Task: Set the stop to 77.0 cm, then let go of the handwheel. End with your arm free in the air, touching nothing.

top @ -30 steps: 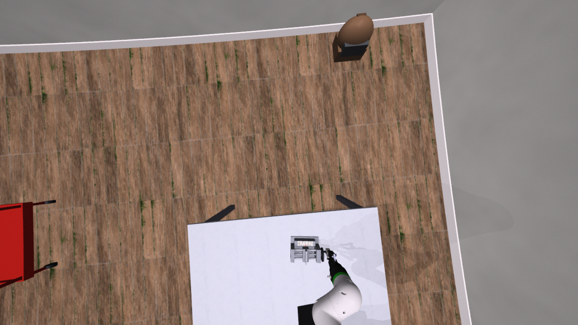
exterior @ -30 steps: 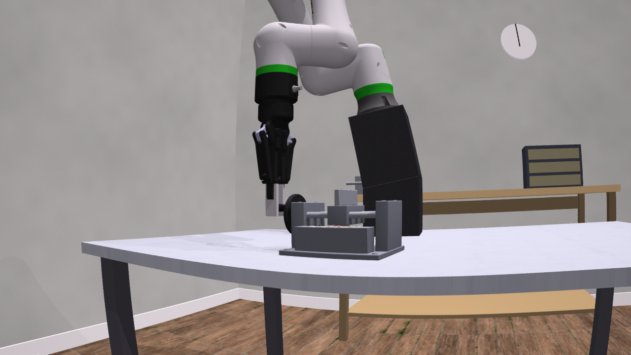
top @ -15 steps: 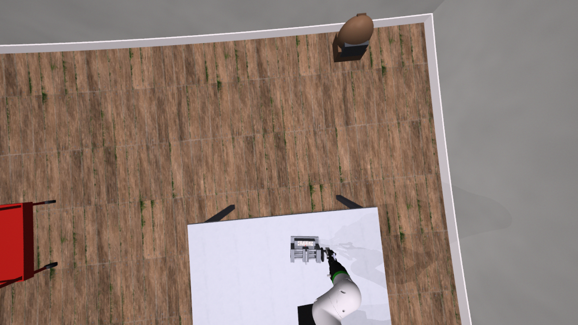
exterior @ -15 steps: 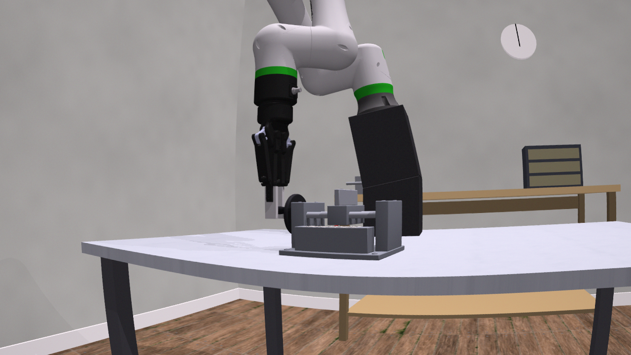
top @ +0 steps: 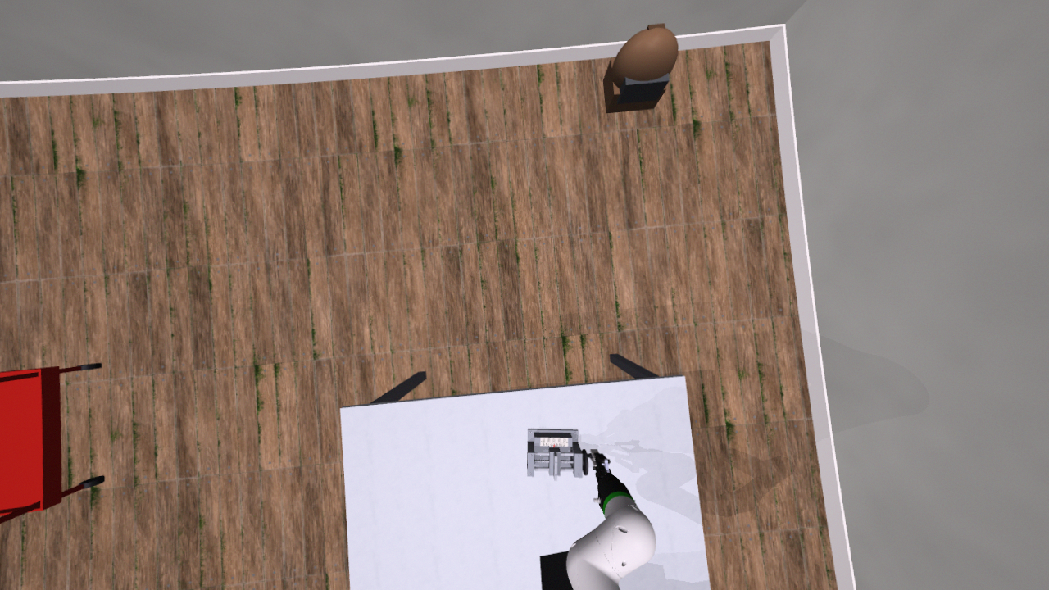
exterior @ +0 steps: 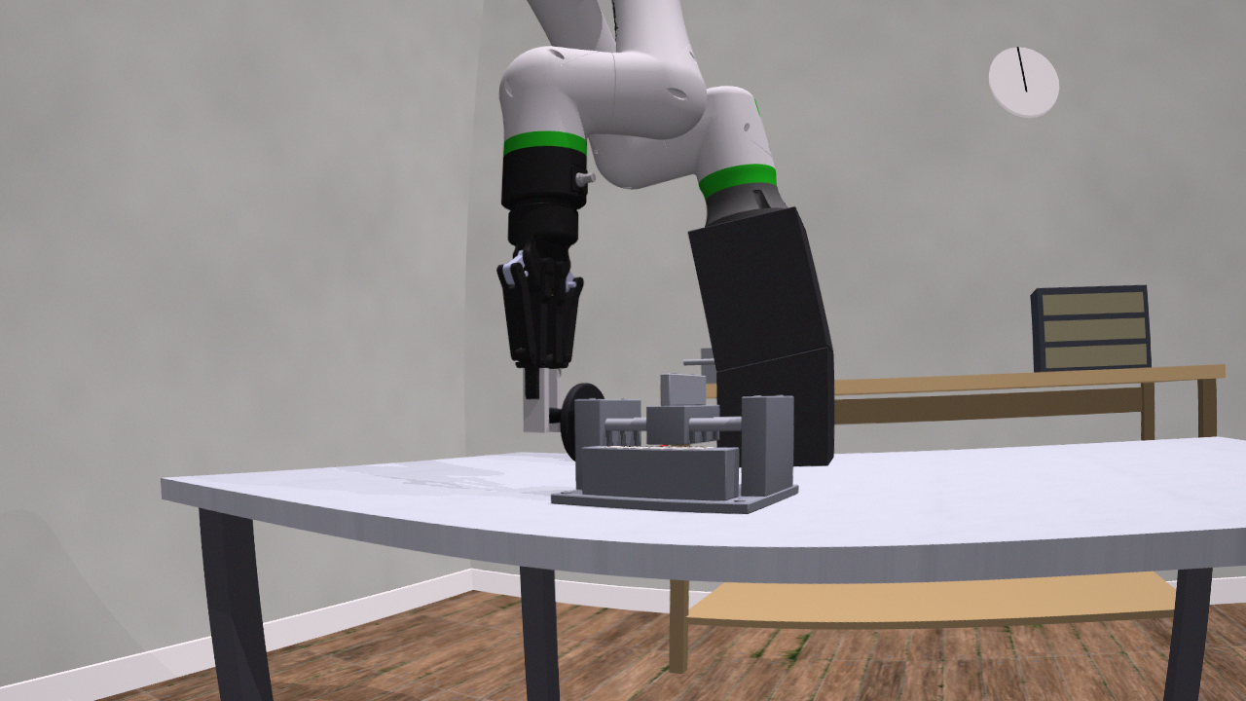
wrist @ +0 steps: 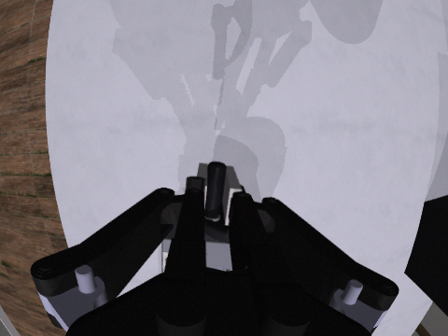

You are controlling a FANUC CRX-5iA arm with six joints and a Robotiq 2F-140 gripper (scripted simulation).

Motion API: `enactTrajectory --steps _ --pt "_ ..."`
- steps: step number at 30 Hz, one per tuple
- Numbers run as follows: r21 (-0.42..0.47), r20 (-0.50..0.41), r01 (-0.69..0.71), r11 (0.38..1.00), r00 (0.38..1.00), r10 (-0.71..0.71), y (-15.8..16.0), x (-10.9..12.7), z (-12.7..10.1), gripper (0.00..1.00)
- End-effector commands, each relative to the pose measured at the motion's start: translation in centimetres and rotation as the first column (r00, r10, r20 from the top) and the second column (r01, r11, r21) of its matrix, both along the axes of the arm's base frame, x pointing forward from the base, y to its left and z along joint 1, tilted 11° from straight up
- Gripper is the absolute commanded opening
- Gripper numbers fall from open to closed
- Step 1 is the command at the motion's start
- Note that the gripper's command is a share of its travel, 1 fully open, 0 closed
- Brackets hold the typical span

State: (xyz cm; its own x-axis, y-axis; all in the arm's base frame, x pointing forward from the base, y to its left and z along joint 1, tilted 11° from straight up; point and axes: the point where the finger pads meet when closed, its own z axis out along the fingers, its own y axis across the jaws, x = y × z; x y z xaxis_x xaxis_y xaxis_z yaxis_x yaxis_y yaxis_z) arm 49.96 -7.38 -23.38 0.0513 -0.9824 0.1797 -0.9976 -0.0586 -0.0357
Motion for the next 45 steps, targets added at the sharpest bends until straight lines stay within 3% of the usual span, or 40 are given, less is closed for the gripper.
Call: enactTrajectory --steps 1,6,7,35,37,42,45 --pt "0.000 0.000 0.000 1.000 1.000 0.000 0.0 0.0 0.0 0.04" --pt "0.000 0.000 0.000 1.000 1.000 0.000 0.0 0.0 0.0 0.04" --pt "0.000 0.000 0.000 1.000 1.000 0.000 0.0 0.0 0.0 0.33" --pt "0.000 0.000 0.000 1.000 1.000 0.000 0.0 0.0 0.0 0.33" --pt "0.000 0.000 0.000 1.000 1.000 0.000 0.2 0.0 1.0 0.33" --pt "0.000 0.000 0.000 1.000 1.000 0.000 1.4 -0.4 7.7 0.33" --pt "0.000 0.000 0.000 1.000 1.000 0.000 1.8 -0.5 9.8 0.33"
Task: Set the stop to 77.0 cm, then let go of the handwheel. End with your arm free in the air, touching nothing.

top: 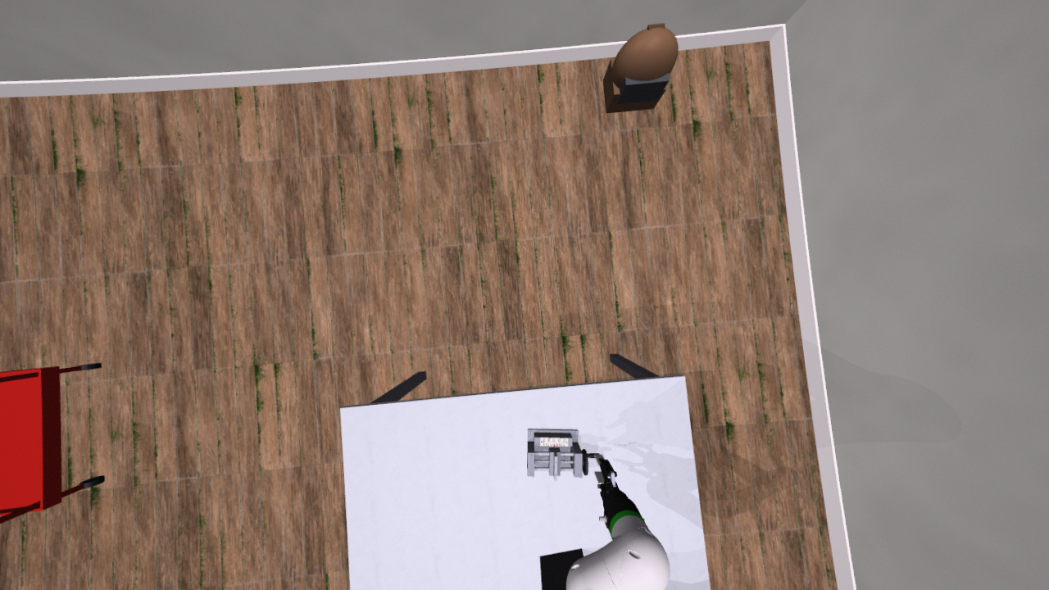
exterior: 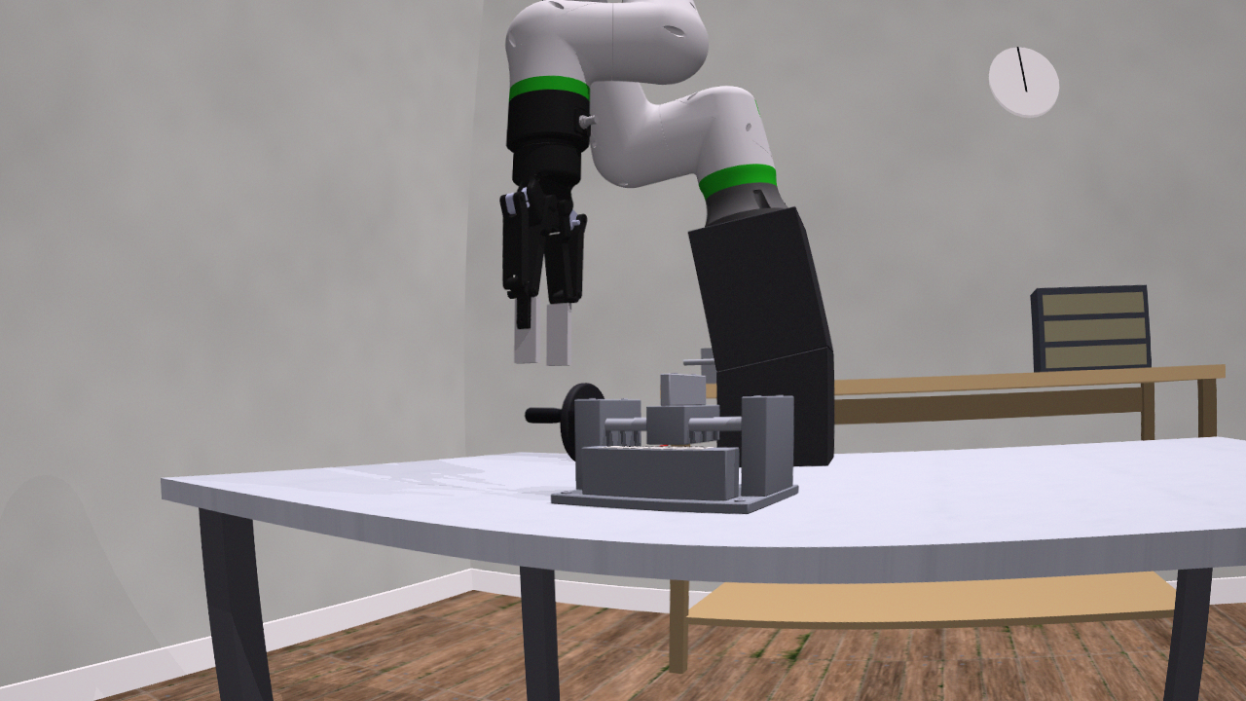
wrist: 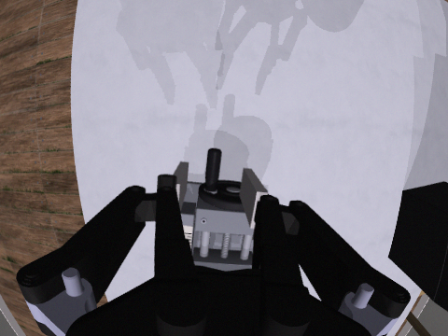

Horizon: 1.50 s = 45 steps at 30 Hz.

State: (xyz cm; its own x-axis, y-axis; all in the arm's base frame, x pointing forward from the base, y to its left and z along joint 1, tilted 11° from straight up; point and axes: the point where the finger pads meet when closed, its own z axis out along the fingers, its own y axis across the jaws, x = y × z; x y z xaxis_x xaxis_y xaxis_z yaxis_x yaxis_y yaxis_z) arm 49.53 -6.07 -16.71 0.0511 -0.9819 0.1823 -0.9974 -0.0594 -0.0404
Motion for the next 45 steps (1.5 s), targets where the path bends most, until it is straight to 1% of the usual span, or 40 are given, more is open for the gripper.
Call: enactTrajectory --steps 1,16,18,20,22,24,29,32,34,41,45 --pt "0.002 -0.005 0.001 1.000 1.000 -0.001 0.5 0.0 3.2 0.33" --pt "0.002 -0.005 0.001 1.000 1.000 -0.001 0.5 0.0 3.2 0.33" --pt "0.002 -0.005 0.001 1.000 1.000 -0.001 0.9 0.1 3.1 0.33" --pt "0.002 -0.005 0.001 1.000 1.000 -0.001 2.1 0.4 2.9 0.33" --pt "0.002 -0.005 0.001 1.000 1.000 -0.001 4.1 1.0 2.5 0.33" --pt "0.002 -0.005 0.001 1.000 1.000 -0.001 4.1 1.0 2.5 0.33" --pt "0.002 -0.005 0.001 1.000 1.000 -0.001 10.9 2.9 1.4 0.33" --pt "0.002 -0.005 0.001 1.000 1.000 -0.001 13.5 3.6 1.0 0.33" --pt "0.002 -0.005 0.001 1.000 1.000 -0.001 14.1 3.8 0.9 0.33" --pt "0.002 -0.005 0.001 1.000 1.000 -0.001 14.0 3.8 0.4 0.33" --pt "0.002 -0.005 0.001 1.000 1.000 -0.001 13.9 3.8 -0.4 0.33"
